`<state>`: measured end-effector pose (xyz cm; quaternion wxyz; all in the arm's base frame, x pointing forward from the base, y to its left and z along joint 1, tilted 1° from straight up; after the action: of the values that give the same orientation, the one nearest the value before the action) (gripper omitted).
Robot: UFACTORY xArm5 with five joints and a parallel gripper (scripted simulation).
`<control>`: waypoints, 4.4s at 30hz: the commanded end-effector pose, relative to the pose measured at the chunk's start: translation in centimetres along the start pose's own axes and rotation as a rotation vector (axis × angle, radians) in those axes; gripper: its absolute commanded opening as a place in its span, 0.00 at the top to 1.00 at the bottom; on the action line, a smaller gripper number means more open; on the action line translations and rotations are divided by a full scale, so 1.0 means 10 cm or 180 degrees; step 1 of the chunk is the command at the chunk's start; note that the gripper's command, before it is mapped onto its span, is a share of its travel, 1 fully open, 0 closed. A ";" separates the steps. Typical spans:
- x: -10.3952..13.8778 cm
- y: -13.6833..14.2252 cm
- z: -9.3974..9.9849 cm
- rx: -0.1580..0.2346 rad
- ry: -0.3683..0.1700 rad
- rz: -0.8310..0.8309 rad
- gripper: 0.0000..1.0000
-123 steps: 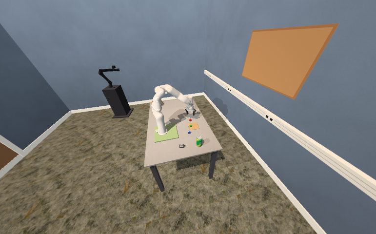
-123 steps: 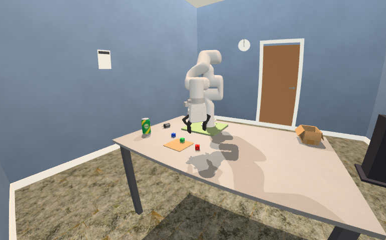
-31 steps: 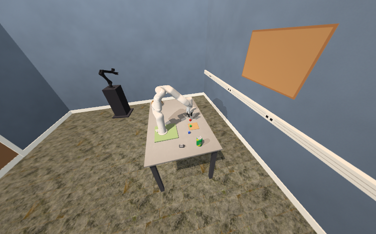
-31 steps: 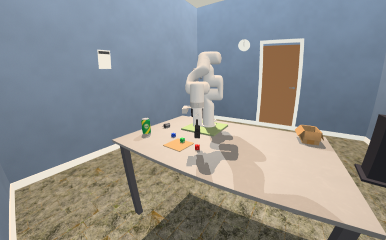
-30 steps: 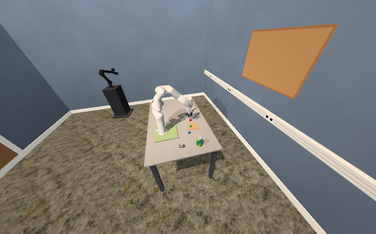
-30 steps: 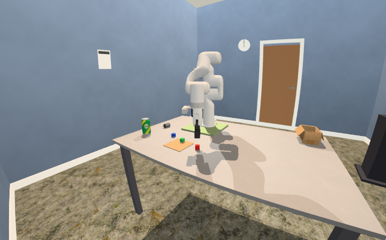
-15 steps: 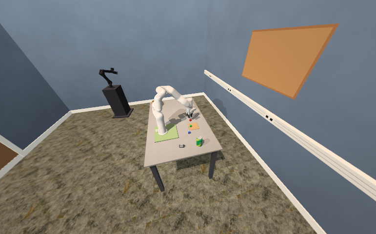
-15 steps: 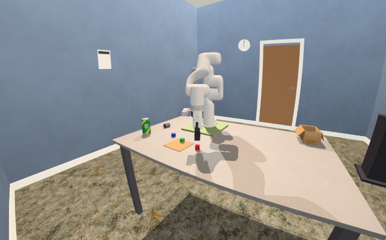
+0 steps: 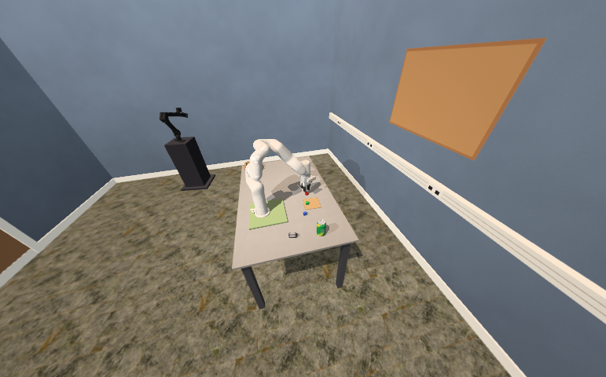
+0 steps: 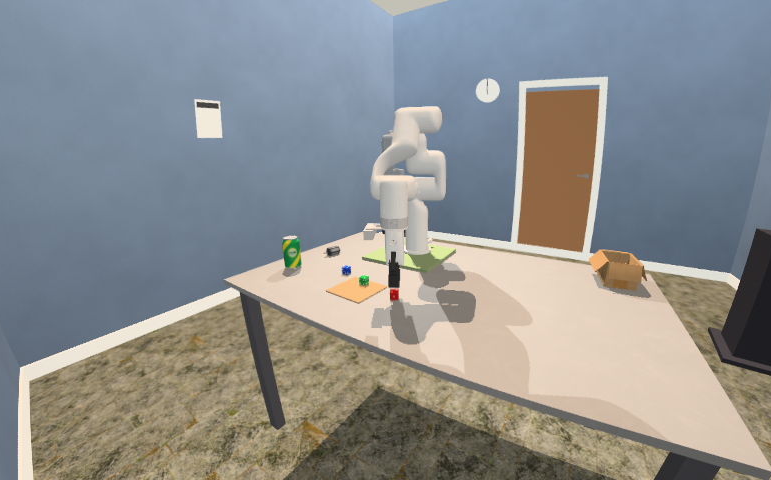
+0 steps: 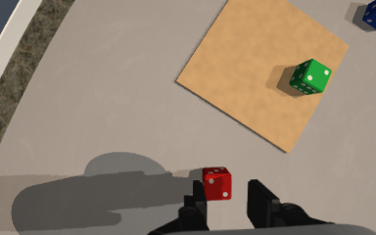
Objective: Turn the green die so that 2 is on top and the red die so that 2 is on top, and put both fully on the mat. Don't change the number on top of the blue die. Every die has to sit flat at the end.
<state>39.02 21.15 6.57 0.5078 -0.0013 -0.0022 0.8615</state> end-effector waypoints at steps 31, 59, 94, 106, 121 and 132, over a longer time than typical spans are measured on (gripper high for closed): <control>0.00 -0.01 -0.13 -0.0011 0.0000 0.0000 0.58; 0.00 -0.02 -0.13 -0.0011 0.0000 0.0000 0.58; 0.00 -0.03 -0.13 -0.0011 0.0000 0.0000 0.58; 0.00 -0.03 -0.13 -0.0011 0.0000 0.0000 0.58; 0.00 -0.03 -0.26 -0.0011 0.0000 0.0000 0.58; 0.00 -0.03 -0.40 -0.0011 0.0000 0.0000 0.58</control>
<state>39.14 21.21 2.93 0.5078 -0.0011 -0.0018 0.8615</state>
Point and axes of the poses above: the point where the finger pads meet when closed, its own z axis back along the fingers, its own y axis across the jaws, x = y × z, the point moved 1 cm from there along z, back along the fingers, and after that the axes turned 9 degrees about -z, right-handed, at the moved point
